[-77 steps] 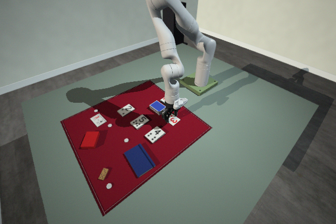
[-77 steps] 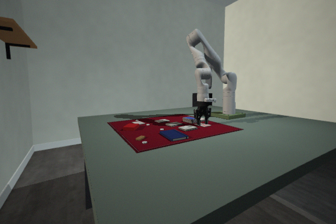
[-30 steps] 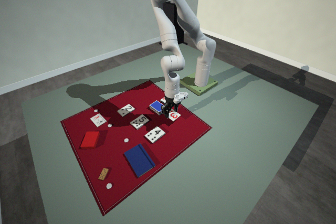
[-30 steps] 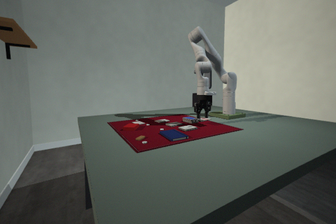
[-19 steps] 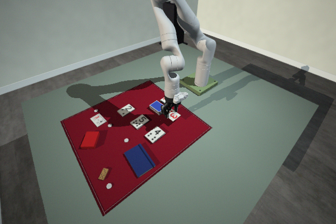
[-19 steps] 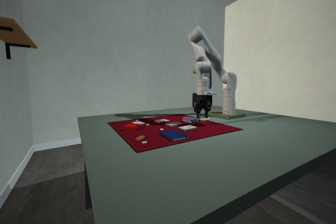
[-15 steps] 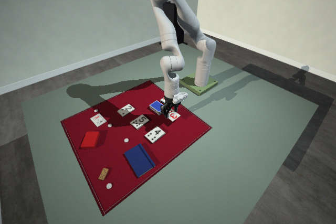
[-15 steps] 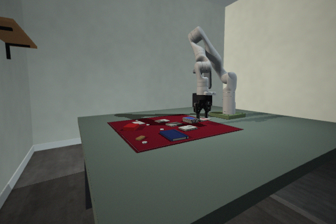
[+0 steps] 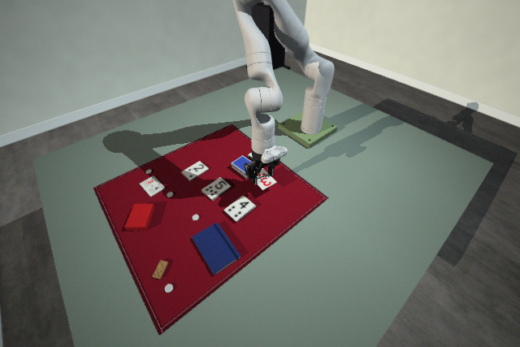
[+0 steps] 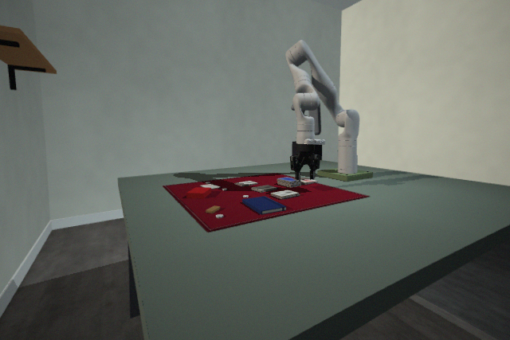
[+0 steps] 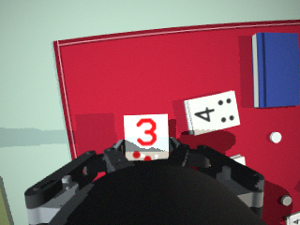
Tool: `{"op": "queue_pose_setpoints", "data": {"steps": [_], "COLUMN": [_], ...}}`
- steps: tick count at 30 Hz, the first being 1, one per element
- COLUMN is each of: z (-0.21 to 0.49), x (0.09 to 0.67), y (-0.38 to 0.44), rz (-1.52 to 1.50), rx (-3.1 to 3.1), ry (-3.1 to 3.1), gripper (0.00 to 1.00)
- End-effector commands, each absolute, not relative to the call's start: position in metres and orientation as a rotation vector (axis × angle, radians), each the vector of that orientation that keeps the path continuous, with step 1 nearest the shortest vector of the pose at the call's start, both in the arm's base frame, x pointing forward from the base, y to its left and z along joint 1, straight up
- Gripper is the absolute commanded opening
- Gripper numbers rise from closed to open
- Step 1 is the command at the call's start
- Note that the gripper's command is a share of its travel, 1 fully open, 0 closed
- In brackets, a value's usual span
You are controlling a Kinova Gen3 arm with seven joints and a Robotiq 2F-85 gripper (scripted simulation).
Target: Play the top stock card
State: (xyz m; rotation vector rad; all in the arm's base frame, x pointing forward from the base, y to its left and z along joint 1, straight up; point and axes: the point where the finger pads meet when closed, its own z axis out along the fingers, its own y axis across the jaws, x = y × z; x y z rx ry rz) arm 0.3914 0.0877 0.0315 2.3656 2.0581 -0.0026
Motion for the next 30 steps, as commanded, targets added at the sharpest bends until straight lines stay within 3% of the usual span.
{"op": "queue_pose_setpoints", "data": {"steps": [1, 30], "z": [0.032, 0.037], "x": [0.397, 0.451], "y": [0.09, 0.099], "rz": [0.003, 0.007], "rx": [2.395, 2.883], "ry": [2.02, 1.23], "gripper": [0.72, 0.72]}}
